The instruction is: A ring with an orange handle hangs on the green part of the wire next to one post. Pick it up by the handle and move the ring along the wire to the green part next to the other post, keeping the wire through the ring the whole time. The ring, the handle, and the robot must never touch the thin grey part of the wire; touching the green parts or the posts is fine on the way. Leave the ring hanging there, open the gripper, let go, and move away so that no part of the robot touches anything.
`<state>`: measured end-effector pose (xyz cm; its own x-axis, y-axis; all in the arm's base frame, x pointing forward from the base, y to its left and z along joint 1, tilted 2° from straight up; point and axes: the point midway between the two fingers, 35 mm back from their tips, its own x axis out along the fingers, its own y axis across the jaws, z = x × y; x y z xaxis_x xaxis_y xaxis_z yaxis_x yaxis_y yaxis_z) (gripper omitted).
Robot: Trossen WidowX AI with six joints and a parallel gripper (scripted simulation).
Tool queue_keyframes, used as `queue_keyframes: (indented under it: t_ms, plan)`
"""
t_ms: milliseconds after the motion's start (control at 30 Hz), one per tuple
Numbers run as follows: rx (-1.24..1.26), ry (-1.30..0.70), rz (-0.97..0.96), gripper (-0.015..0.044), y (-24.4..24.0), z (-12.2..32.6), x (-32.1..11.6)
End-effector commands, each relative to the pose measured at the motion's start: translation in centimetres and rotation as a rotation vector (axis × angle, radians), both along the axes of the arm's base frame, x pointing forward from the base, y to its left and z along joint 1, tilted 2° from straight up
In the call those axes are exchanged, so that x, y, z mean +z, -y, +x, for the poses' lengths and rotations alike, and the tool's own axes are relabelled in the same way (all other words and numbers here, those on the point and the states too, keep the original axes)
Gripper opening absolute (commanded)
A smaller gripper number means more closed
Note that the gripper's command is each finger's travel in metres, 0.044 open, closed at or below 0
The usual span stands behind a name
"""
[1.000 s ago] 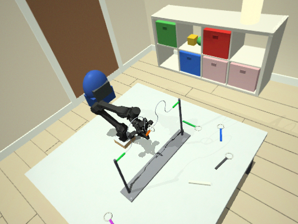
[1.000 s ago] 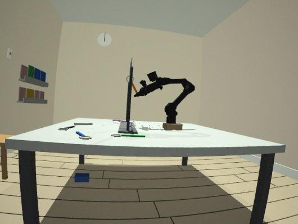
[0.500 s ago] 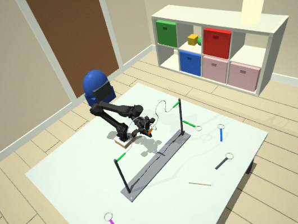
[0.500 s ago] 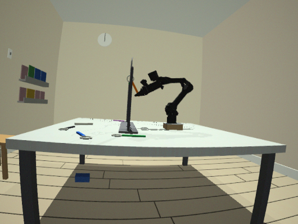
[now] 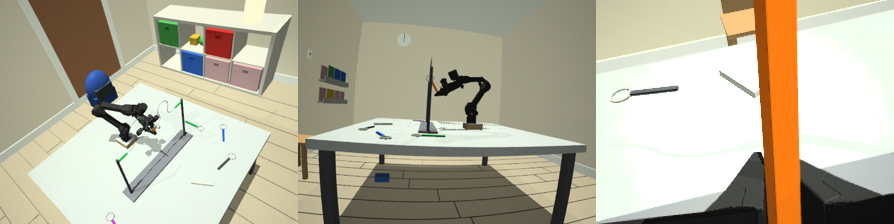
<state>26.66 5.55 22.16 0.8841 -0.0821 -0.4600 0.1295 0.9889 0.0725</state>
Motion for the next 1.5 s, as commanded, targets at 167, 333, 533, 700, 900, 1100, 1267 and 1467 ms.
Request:
queue_keyframes:
  t_ms: [167, 333, 533, 700, 900, 1100, 1267, 1467]
  plan:
    - [0.003, 0.010, 0.160, -0.0150, -2.6, 0.1, 0.8]
    - [0.008, 0.013, 0.265, -0.0150, -4.2, 0.1, 1.3]
    - [0.015, 0.018, 0.405, -0.0150, -6.0, 0.1, 2.3]
    - [0.021, 0.021, 0.526, -0.0150, -7.5, 0.1, 3.3]
    - [0.028, 0.025, 0.668, -0.0150, -9.1, 0.1, 4.7]
    - [0.035, 0.030, 0.805, -0.0150, -10.4, 0.0, 6.3]
    - [0.040, 0.033, 0.916, -0.0150, -11.3, 0.0, 7.7]
    - [0.046, 0.037, 1.043, -0.0150, -12.1, -0.1, 9.4]
